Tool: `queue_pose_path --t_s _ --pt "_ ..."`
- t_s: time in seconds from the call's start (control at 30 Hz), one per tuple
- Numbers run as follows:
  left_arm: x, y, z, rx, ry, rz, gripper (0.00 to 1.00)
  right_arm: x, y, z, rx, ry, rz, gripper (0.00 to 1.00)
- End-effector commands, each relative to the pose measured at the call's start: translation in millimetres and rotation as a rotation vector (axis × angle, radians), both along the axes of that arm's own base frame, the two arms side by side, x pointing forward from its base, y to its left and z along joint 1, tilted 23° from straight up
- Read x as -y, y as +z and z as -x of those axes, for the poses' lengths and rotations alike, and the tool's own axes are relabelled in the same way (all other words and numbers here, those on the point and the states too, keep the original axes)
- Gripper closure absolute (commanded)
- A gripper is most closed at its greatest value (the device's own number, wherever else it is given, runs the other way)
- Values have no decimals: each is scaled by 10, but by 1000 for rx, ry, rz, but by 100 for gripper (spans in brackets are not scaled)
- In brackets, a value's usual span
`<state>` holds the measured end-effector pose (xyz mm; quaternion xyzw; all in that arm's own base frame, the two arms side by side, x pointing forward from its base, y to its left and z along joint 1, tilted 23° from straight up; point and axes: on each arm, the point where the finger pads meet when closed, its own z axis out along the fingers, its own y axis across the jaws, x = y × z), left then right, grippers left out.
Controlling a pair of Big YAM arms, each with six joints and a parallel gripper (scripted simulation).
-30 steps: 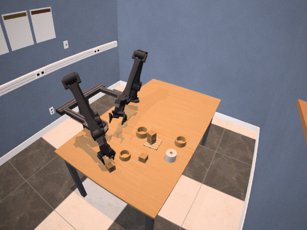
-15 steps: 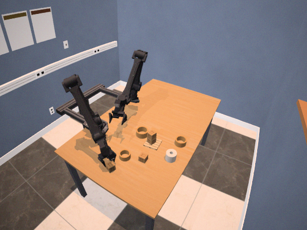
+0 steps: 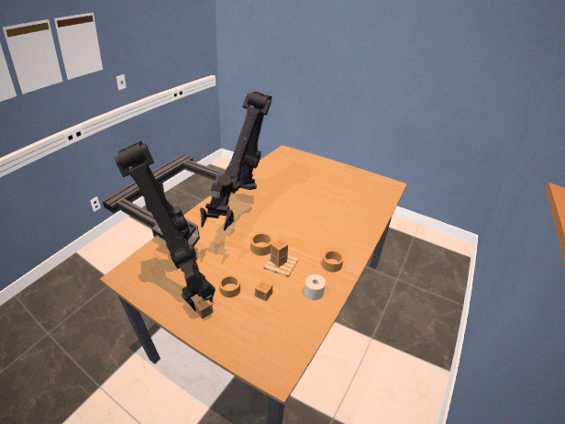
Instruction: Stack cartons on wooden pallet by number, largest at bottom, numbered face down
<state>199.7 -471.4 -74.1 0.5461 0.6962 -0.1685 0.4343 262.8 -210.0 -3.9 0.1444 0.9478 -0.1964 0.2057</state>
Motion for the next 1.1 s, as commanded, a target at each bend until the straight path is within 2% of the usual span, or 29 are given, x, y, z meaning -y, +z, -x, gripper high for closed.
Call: queue_pose_path --t_s 0.0,0.37,0.4,0.47,0.5,0.57,0.6,0.67,0.7,0.83,0.93,0.97,1.07 --pt "122 109 -33 15 -5 30 0 142 27 -136 22 0 19 21" --pt "122 109 -33 15 -5 30 0 169 -58 -182 23 4 19 21" --pt "122 109 -33 15 -5 30 0 169 -58 -182 23 4 19 30" --pt "122 109 -33 15 -5 30 0 169 -58 -182 23 4 18 30" --pt "122 109 -33 15 -5 30 0 169 -58 -182 23 4 18 34" --pt "122 109 -33 15 -5 30 0 126 -72 -117 21 3 17 34" --pt "122 109 -33 15 -5 30 0 126 -72 -117 21 3 17 38" --pt "122 109 -33 15 -5 30 0 126 -72 -117 21 3 17 38" --pt "122 109 -33 15 -5 30 0 126 -72 -117 21 3 17 42" --pt "122 109 -33 15 -5 30 0 121 -75 -109 21 3 17 42" --pt "122 109 -33 15 -5 30 0 121 -75 -109 21 3 17 47" --pt "122 109 -33 15 -5 30 0 121 -75 -109 21 3 17 51" --pt "122 109 -33 15 -5 30 0 97 -99 -74 16 3 13 52"
